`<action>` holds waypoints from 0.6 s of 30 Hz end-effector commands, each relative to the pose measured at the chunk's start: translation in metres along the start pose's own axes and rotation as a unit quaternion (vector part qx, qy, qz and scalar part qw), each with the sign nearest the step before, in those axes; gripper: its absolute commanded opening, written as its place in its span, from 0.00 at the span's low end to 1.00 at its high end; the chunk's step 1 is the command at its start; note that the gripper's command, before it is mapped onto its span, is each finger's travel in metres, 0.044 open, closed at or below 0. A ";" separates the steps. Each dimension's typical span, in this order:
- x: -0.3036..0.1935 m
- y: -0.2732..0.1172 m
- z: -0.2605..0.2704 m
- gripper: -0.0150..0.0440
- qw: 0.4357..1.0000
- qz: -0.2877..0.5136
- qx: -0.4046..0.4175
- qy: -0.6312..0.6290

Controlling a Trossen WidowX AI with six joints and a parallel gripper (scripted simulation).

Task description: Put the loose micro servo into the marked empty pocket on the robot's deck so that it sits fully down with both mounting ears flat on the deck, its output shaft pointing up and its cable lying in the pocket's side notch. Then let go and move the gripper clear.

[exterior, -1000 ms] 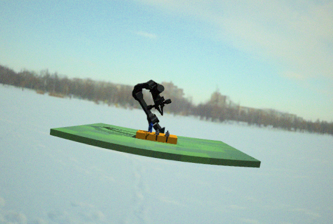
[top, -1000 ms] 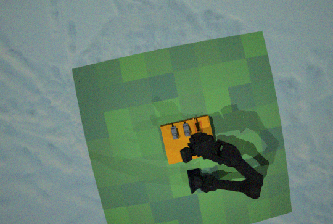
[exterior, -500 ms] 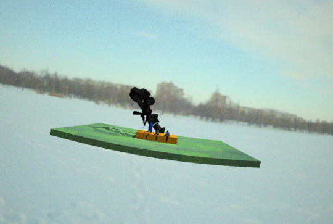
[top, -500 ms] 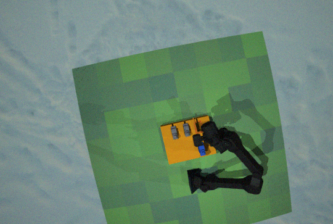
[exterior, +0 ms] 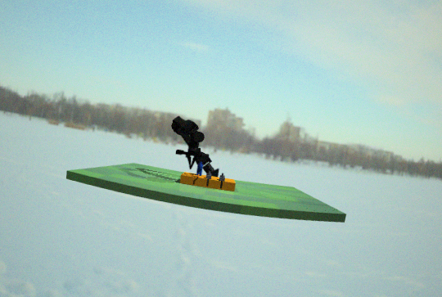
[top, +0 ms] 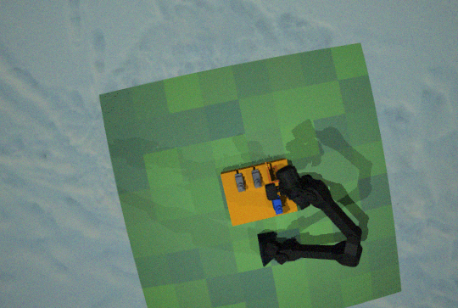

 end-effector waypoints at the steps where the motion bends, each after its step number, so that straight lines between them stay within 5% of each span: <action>1: 0.000 0.007 0.000 0.25 1.000 0.001 -0.002 -0.003; 18: -0.001 0.029 0.000 0.25 1.000 0.001 -0.003 -0.002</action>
Point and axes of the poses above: the point midway between the two fingers, 35 mm back from their tips, its own y axis out along the fingers, its own z axis across the jaws, x = y × z, the point moved 8 cm from there along -y, back along the fingers, and after that the axes turned 13 degrees about y, right-handed, at the moved point
